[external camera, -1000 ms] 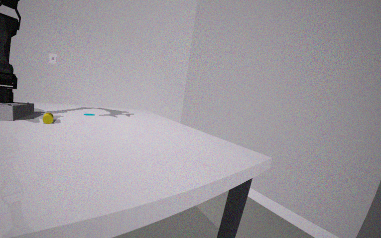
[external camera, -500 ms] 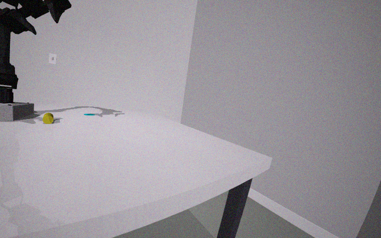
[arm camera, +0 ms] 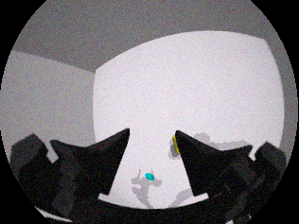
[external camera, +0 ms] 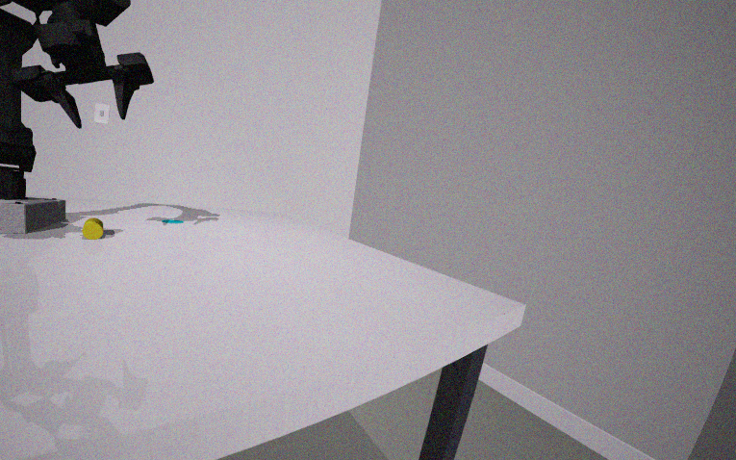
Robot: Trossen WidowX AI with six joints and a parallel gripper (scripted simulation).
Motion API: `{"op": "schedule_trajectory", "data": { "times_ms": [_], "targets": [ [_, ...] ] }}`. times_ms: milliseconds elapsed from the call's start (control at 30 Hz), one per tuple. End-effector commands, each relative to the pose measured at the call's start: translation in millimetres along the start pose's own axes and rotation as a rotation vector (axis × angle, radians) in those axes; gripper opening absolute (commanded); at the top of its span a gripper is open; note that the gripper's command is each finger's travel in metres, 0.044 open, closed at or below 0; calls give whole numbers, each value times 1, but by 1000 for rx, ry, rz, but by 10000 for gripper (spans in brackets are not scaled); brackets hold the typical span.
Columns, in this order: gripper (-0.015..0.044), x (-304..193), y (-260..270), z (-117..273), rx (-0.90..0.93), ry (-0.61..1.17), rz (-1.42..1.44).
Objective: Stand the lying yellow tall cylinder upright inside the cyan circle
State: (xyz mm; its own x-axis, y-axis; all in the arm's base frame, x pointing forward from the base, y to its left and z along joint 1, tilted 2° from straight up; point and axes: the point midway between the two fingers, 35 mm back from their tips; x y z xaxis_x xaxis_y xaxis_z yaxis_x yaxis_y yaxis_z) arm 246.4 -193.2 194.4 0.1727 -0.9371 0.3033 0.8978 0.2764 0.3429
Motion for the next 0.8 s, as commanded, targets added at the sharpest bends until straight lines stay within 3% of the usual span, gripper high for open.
{"op": "schedule_trajectory", "data": {
  "times_ms": [0, 533, 767],
  "targets": [
    [309, -19, -4, -13, -53, 72, 65],
    [309, -97, -27, -47, -252, 369, 341],
    [309, -101, -30, -54, -261, 382, 354]
  ]
}}
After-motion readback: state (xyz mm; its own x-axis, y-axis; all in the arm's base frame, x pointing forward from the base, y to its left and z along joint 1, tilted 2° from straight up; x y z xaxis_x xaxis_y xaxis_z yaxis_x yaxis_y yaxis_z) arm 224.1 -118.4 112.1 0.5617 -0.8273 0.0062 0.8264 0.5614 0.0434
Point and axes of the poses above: the point midway between the two fingers, 35 mm back from their tips, its own z axis back along the fingers, its own y axis across the jaws, x = y × z, and after that the axes turned 14 degrees about z, right-handed
